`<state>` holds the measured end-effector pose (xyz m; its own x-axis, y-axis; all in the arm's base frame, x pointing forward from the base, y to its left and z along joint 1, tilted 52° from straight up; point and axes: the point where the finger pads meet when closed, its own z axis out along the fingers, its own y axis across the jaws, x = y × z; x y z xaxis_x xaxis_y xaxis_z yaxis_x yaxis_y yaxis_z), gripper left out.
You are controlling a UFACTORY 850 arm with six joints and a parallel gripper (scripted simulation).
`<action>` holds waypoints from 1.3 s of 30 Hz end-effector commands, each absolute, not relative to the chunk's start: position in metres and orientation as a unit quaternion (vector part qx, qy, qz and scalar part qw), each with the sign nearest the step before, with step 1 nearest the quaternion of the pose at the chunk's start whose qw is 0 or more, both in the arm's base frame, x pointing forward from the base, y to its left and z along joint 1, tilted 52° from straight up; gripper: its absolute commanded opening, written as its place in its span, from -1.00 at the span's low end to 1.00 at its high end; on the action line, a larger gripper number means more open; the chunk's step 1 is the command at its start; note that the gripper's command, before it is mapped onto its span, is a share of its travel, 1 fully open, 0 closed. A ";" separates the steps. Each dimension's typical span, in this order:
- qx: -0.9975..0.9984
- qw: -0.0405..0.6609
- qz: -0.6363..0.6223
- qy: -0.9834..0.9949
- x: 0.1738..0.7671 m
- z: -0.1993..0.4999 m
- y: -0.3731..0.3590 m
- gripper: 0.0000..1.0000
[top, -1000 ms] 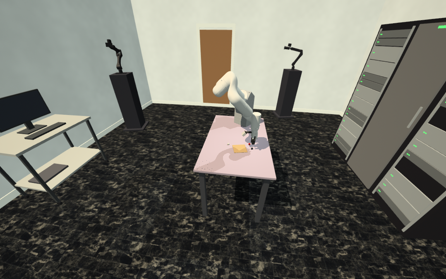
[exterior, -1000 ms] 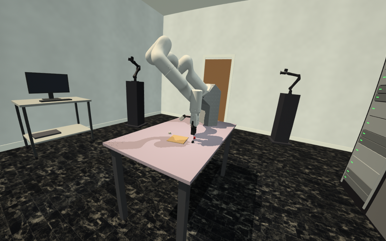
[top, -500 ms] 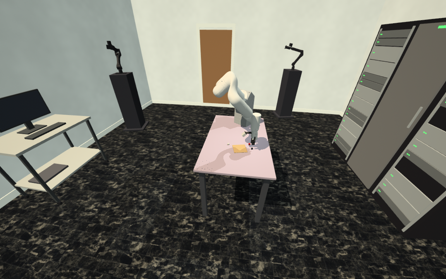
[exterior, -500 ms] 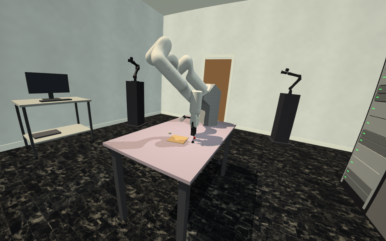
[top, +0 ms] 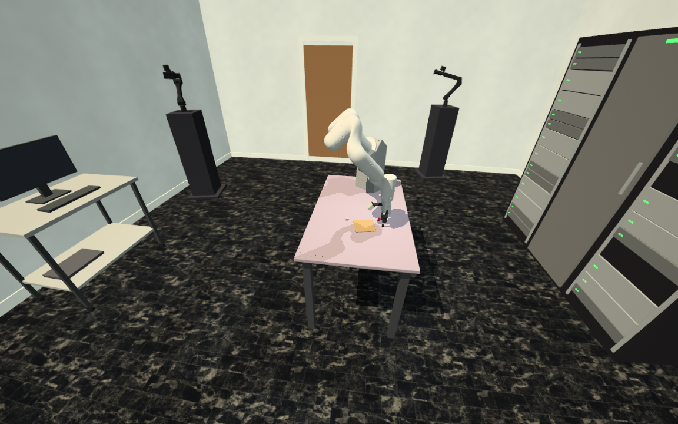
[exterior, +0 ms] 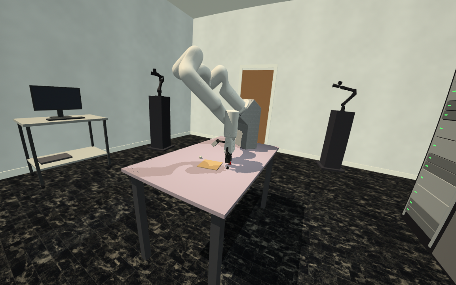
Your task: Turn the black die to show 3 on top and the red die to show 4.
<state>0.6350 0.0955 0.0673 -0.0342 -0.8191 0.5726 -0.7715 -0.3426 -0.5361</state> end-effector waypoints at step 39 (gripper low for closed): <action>-0.694 0.028 -0.435 0.573 0.652 0.050 0.083 -0.38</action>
<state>0.6519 0.0828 0.0499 -0.0342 -0.8191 0.5726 -0.7715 -0.3426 -0.5361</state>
